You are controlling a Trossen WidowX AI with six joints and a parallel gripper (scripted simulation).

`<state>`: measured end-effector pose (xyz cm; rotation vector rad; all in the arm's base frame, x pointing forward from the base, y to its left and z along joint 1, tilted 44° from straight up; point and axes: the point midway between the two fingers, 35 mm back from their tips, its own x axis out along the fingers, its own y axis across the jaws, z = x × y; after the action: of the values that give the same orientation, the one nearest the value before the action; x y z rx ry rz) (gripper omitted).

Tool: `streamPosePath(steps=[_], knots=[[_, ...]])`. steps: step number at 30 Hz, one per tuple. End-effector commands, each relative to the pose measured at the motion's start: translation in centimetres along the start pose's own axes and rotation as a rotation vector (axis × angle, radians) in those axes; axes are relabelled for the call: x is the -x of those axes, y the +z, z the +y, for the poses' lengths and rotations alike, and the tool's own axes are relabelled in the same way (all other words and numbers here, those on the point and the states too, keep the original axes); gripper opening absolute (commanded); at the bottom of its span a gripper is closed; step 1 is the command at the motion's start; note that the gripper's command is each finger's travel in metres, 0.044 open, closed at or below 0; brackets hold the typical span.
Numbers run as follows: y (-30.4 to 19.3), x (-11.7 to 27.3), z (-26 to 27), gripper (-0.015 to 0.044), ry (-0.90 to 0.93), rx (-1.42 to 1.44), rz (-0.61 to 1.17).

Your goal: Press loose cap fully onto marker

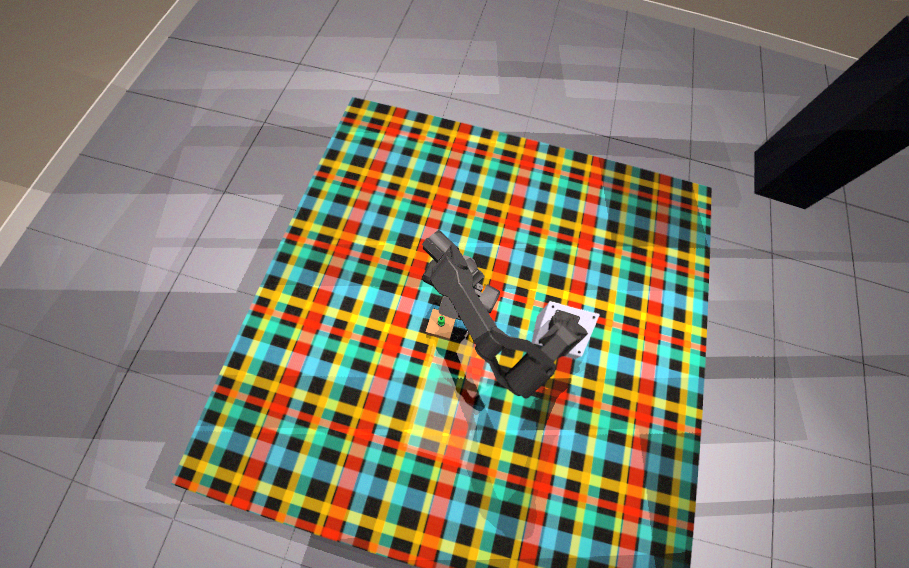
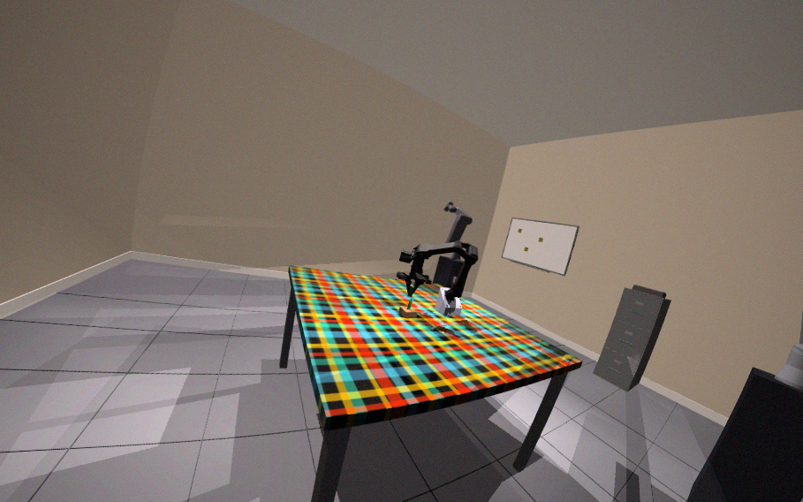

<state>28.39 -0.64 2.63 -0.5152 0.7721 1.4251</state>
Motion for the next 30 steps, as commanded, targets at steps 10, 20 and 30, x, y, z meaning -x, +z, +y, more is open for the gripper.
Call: streamPosePath(steps=[10, 20, 30], knots=[[5.6, 2.2, -1.4, 0.0000, -0.007, 0.003, -0.009], [7.1, 2.5, -1.5, 0.0000, -0.005, 0.003, -0.013], [7.1, 1.6, -1.6, 0.0000, -0.006, 0.003, -0.013]])
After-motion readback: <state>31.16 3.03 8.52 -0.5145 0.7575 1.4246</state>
